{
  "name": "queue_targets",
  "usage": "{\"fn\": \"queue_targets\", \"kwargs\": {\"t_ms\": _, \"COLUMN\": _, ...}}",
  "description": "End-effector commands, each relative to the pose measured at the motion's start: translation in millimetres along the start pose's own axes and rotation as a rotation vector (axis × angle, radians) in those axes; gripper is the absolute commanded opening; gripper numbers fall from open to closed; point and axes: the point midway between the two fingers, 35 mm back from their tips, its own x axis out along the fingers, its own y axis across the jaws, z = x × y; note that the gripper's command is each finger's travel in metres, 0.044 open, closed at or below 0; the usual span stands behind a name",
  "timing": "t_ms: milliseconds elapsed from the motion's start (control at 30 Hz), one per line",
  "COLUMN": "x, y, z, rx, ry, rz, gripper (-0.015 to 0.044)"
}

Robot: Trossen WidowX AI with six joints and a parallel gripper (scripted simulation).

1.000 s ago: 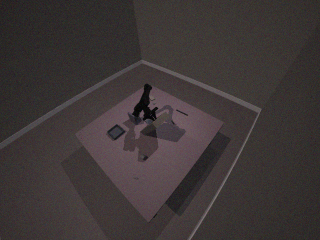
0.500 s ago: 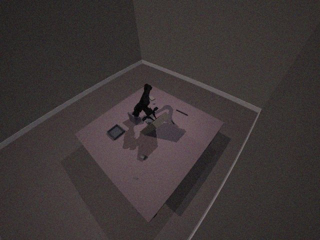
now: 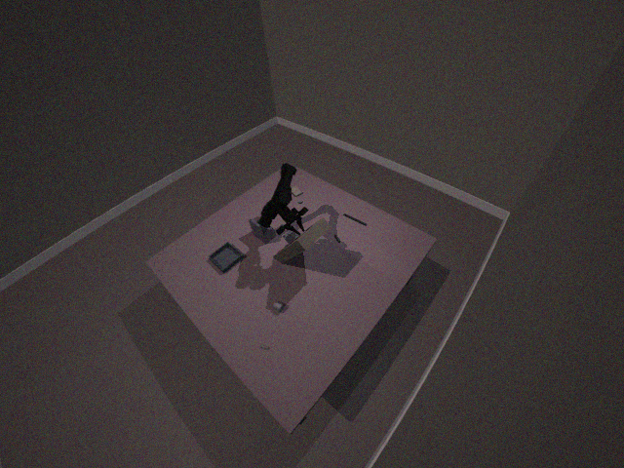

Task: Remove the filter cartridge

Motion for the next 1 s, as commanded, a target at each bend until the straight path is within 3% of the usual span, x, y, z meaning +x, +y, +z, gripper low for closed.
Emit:
{"fn": "queue_targets", "kwargs": {"t_ms": 0, "x": -18, "y": -6, "z": 1, "rx": 0.013, "ry": -0.009, "rz": -0.015, "gripper": 0.0000}}
{"fn": "queue_targets", "kwargs": {"t_ms": 367, "x": -64, "y": -2, "z": -1, "rx": 0.056, "ry": -0.017, "rz": -0.004, "gripper": 0.0000}}
{"fn": "queue_targets", "kwargs": {"t_ms": 967, "x": -59, "y": -15, "z": -44, "rx": 0.057, "ry": -0.017, "rz": -0.004, "gripper": 0.0000}}
